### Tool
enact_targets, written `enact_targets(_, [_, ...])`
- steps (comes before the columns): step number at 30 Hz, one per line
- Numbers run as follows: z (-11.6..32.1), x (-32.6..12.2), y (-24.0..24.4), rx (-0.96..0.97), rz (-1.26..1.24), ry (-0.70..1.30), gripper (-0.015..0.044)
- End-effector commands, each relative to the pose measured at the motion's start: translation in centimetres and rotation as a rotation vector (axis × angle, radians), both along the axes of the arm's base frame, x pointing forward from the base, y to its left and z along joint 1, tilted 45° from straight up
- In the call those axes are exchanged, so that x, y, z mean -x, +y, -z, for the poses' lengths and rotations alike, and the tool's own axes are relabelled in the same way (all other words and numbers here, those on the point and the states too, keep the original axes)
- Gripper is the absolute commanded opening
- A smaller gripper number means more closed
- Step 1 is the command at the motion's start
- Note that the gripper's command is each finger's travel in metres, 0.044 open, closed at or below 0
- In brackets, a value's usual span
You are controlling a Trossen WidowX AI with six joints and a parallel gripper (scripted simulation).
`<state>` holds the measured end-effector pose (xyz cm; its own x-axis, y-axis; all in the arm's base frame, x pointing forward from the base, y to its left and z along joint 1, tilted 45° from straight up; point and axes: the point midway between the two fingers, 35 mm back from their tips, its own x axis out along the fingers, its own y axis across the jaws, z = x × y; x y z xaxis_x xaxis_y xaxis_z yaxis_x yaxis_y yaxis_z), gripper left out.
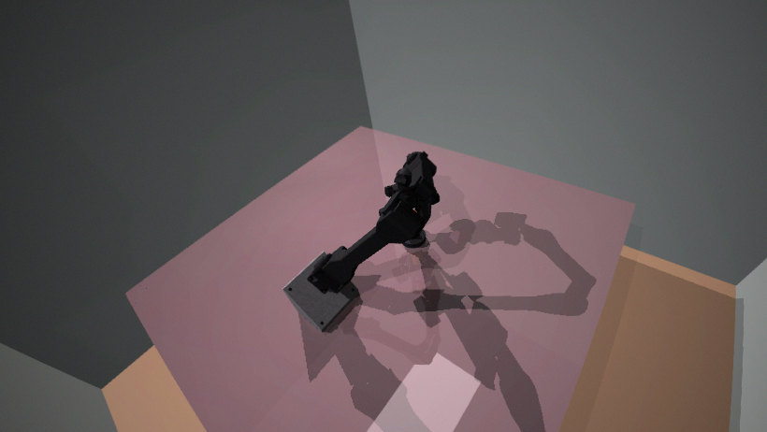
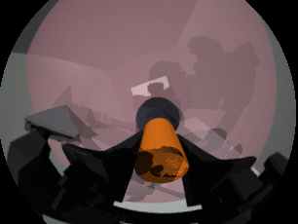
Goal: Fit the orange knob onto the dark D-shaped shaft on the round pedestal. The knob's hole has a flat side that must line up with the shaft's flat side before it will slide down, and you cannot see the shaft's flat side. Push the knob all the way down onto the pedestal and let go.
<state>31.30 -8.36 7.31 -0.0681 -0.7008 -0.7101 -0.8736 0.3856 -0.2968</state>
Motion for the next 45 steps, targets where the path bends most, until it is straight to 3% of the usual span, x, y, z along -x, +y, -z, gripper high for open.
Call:
enact_targets(1, [-0.20,-0.06,0.14,0.003,-0.004,0.000,0.0000])
enact_targets(13, [-0.32,-0.12,0.17,-0.011,-0.150,0.145,0.0000])
enact_targets(35, [-0.36,-0.08,0.23,-0.011,-0.158,0.153,0.0000])
enact_targets(45, [-0.25,-0.05,0.12,-0.025,-0.301,0.294,0.0000])
